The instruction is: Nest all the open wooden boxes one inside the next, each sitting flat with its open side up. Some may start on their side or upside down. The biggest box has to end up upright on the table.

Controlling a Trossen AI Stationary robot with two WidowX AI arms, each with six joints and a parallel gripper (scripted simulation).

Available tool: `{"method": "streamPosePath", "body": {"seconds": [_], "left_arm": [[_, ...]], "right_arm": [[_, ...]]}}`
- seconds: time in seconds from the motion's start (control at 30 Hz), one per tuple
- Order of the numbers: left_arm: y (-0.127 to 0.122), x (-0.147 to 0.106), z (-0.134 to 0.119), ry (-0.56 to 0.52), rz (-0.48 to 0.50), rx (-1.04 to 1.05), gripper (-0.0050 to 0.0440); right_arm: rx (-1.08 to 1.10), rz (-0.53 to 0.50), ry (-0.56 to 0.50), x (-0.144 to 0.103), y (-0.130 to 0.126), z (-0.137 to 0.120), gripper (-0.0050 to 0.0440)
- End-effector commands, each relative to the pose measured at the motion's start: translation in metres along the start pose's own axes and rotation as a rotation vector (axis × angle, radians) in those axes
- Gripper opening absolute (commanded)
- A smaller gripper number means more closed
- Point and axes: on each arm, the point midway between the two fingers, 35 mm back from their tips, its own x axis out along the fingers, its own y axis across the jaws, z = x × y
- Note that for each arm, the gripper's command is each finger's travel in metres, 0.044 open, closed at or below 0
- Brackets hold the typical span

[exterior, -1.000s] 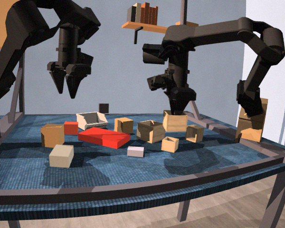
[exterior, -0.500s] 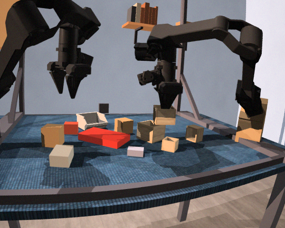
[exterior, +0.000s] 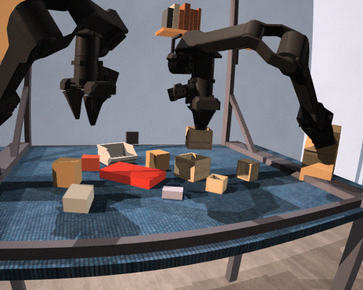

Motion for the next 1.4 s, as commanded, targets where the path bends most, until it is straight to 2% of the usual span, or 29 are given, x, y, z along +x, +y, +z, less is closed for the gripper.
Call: {"method": "streamPosePath", "body": {"seconds": [0.0, 0.23, 0.4, 0.6, 0.8, 0.9, 0.97, 1.07, 1.37], "left_arm": [[-0.015, -0.006, 0.007, -0.015, 0.006, -0.011, 0.0265], [-0.020, -0.007, 0.007, -0.017, 0.009, -0.010, 0.0265], [-0.020, -0.007, 0.007, -0.017, 0.009, -0.010, 0.0265], [-0.020, -0.007, 0.007, -0.017, 0.009, -0.010, 0.0265], [-0.020, -0.007, 0.007, -0.017, 0.009, -0.010, 0.0265], [-0.020, -0.007, 0.007, -0.017, 0.009, -0.010, 0.0265], [-0.020, -0.007, 0.007, -0.017, 0.009, -0.010, 0.0265], [-0.020, -0.007, 0.007, -0.017, 0.009, -0.010, 0.0265], [-0.020, -0.007, 0.007, -0.017, 0.009, -0.010, 0.0265]], "right_arm": [[0.001, 0.000, -0.002, -0.001, -0.001, 0.001, 0.0400], [0.002, 0.003, 0.003, 0.000, -0.001, 0.001, 0.0400], [0.040, 0.043, 0.038, 0.007, 0.002, -0.006, 0.0400], [0.199, 0.205, 0.129, 0.027, 0.014, -0.015, 0.0400], [0.360, 0.371, 0.156, 0.042, 0.024, -0.014, 0.0400], [0.435, 0.448, 0.145, 0.048, 0.027, -0.010, 0.0400], [0.435, 0.448, 0.145, 0.048, 0.027, -0.010, 0.0400], [0.508, 0.520, 0.115, 0.053, 0.028, -0.004, 0.0400], [0.698, 0.689, -0.069, 0.065, 0.012, 0.020, 0.0400]]}}
